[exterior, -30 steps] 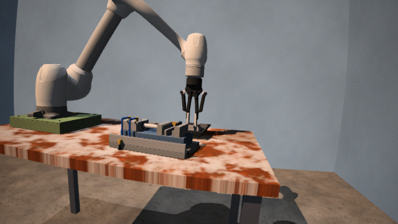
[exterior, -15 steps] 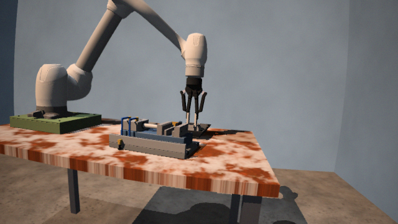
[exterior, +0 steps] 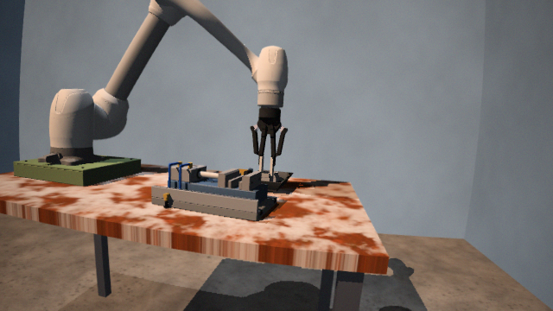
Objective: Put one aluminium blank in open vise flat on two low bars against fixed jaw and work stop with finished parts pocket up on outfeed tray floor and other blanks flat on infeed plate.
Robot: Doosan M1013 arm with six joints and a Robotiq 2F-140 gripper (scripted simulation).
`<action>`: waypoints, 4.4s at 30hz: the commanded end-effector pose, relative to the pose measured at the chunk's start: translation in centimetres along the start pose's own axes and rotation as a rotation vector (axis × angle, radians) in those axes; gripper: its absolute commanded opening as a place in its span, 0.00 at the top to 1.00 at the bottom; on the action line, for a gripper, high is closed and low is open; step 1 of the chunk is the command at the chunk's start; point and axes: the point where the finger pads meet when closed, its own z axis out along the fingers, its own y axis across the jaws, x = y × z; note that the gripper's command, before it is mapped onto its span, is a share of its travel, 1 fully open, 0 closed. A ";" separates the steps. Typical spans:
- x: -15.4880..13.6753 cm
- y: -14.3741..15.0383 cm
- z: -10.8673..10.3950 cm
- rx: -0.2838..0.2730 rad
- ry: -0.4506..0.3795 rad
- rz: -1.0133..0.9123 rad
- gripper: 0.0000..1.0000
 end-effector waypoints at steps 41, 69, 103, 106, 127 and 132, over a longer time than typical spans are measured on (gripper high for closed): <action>0.3 0.1 1.7 -0.003 0.001 0.001 1.00; 0.3 0.1 1.7 -0.003 0.001 0.001 1.00; 0.3 0.1 1.7 -0.003 0.001 0.001 1.00; 0.3 0.1 1.7 -0.003 0.001 0.001 1.00; 0.3 0.1 1.7 -0.003 0.001 0.001 0.60; 0.3 0.1 1.7 -0.003 0.001 0.001 0.60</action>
